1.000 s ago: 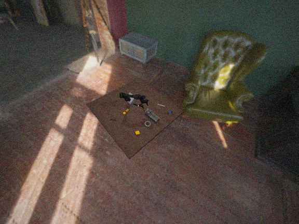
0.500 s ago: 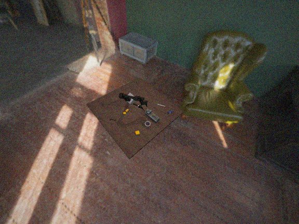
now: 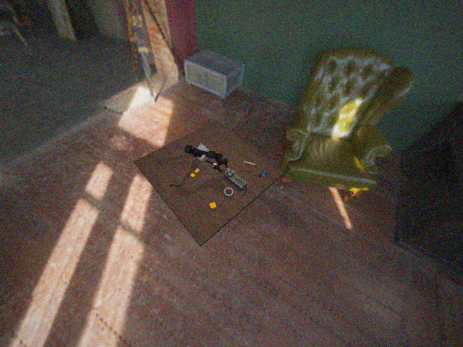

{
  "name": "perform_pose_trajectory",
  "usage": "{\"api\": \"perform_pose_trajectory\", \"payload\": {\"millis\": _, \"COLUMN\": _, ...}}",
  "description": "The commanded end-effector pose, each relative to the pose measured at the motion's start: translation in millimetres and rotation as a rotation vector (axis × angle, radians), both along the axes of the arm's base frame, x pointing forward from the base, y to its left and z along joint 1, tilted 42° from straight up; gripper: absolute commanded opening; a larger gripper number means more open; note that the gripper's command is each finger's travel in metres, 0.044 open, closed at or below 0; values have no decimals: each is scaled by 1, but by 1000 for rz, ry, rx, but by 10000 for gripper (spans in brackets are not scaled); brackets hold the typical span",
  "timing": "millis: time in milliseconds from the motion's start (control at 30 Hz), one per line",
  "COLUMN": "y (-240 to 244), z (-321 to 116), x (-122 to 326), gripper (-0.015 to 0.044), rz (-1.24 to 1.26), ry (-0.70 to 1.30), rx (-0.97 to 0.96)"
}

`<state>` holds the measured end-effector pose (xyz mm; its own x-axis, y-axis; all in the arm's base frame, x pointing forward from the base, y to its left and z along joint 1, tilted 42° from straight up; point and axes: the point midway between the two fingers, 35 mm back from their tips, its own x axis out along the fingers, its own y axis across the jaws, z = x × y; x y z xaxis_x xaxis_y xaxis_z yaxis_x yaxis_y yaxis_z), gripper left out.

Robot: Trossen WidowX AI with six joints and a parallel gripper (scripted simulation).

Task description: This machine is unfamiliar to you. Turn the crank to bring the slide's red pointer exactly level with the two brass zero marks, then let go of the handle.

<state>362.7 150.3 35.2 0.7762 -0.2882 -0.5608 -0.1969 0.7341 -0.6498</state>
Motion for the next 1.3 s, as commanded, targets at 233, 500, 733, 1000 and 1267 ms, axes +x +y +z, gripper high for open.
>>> {"api": "perform_pose_trajectory", "payload": {"millis": 233, "y": -12, "z": -16, "x": 1, "gripper": 440, "rz": 2, "ry": 10, "rx": -7}}
{"api": "perform_pose_trajectory", "payload": {"millis": 500, "y": -20, "z": -26, "x": 3, "gripper": 440, "rz": 3, "ry": 10, "rx": -8}}
{"api": "perform_pose_trajectory", "payload": {"millis": 733, "y": -27, "z": -34, "x": 4, "gripper": 440, "rz": 5, "ry": 10, "rx": -9}}
{"api": "perform_pose_trajectory", "payload": {"millis": 1000, "y": -36, "z": -43, "x": 5, "gripper": 440, "rz": 6, "ry": 9, "rx": -11}}
{"api": "perform_pose_trajectory", "payload": {"millis": 1267, "y": -39, "z": -45, "x": 5, "gripper": 335, "rz": 7, "ry": 9, "rx": -12}}
